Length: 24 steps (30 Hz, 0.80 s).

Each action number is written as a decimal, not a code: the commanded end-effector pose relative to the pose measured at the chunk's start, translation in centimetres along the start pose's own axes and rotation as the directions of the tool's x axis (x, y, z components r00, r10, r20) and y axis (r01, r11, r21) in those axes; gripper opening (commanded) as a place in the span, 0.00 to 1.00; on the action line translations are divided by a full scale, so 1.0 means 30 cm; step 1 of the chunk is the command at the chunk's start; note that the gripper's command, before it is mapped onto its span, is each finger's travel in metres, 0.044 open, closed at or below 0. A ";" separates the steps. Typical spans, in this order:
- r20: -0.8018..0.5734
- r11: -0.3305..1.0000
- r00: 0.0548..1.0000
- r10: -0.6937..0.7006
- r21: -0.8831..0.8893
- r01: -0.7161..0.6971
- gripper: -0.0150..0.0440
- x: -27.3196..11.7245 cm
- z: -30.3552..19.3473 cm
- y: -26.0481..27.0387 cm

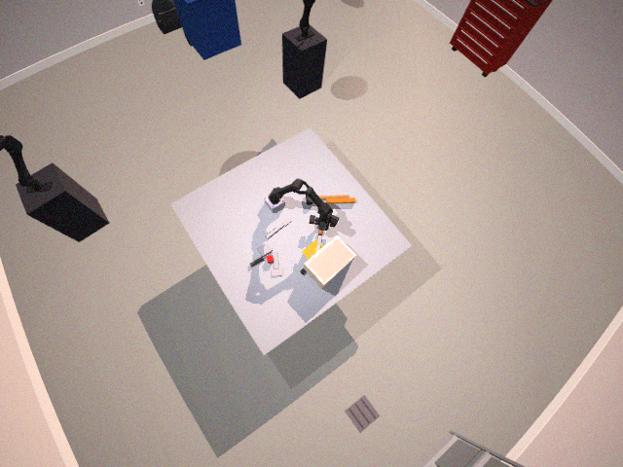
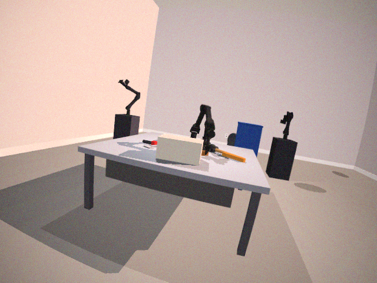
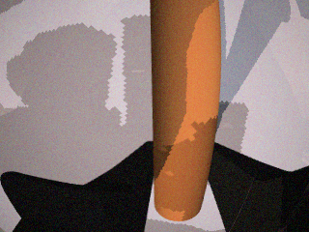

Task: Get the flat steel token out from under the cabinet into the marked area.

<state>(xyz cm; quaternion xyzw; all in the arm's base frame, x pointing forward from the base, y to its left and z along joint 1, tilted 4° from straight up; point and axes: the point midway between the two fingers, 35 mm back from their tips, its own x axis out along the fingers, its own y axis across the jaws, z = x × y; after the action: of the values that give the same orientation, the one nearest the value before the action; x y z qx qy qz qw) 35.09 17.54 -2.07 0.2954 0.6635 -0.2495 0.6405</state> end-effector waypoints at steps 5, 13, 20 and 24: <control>0.000 1.000 1.000 -0.004 -0.002 0.004 0.25 0.004 -0.060 0.000; -0.001 1.000 1.000 -0.004 -0.002 0.004 0.25 0.004 -0.110 0.003; -0.002 1.000 1.000 -0.004 -0.002 0.004 0.25 0.004 -0.155 0.006; -0.003 1.000 1.000 -0.003 -0.002 0.003 0.25 0.004 -0.181 0.008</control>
<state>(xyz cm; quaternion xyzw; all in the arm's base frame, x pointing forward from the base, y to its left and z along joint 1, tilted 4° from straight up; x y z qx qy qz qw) 32.09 21.04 -1.82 0.2958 0.6646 -0.2489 0.6394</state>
